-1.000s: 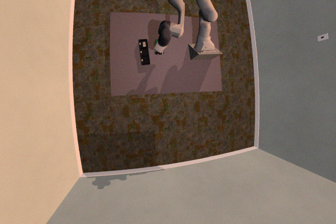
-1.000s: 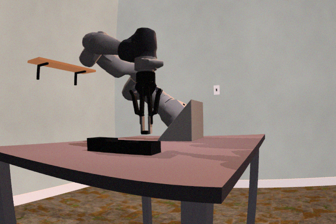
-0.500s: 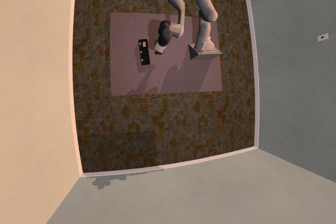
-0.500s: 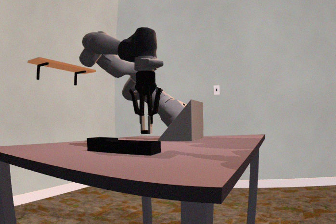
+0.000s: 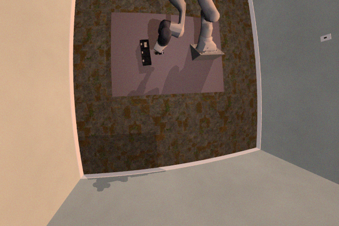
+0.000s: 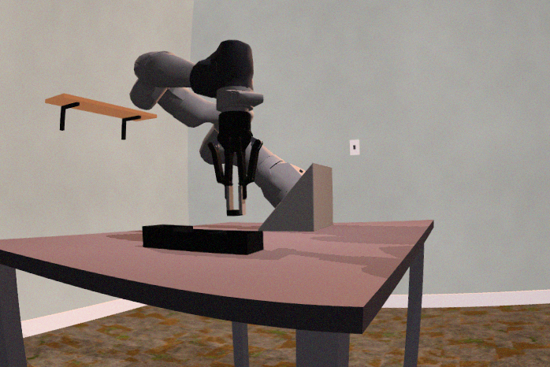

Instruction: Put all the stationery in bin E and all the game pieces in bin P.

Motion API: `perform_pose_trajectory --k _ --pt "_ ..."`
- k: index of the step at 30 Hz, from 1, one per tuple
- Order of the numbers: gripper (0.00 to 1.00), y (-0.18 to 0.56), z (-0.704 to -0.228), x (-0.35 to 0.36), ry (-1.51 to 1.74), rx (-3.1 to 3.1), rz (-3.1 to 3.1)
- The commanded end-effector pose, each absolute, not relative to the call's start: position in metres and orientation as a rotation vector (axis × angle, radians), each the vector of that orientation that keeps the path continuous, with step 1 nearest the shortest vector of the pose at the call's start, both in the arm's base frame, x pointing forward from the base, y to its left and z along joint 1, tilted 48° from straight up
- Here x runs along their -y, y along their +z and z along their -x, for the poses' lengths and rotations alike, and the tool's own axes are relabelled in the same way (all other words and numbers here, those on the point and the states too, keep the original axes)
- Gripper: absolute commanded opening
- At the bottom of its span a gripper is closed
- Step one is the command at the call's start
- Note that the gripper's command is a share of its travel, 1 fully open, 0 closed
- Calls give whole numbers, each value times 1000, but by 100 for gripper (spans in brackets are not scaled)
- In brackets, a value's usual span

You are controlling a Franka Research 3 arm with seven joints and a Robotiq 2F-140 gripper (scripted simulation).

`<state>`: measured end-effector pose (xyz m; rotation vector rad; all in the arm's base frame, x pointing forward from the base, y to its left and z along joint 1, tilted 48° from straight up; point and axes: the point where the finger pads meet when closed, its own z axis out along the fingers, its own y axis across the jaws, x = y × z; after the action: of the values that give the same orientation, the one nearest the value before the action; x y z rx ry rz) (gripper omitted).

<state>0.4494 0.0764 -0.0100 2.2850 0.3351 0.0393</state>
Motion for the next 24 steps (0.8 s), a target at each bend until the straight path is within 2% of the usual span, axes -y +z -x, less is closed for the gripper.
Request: perform_pose_trajectory --k 1,19,24 --pt "11 -5 -469 -74 26 -353 -2277" --pt "11 12 -560 -74 250 141 -2319" --pt "11 13 -562 -74 295 239 -2319"
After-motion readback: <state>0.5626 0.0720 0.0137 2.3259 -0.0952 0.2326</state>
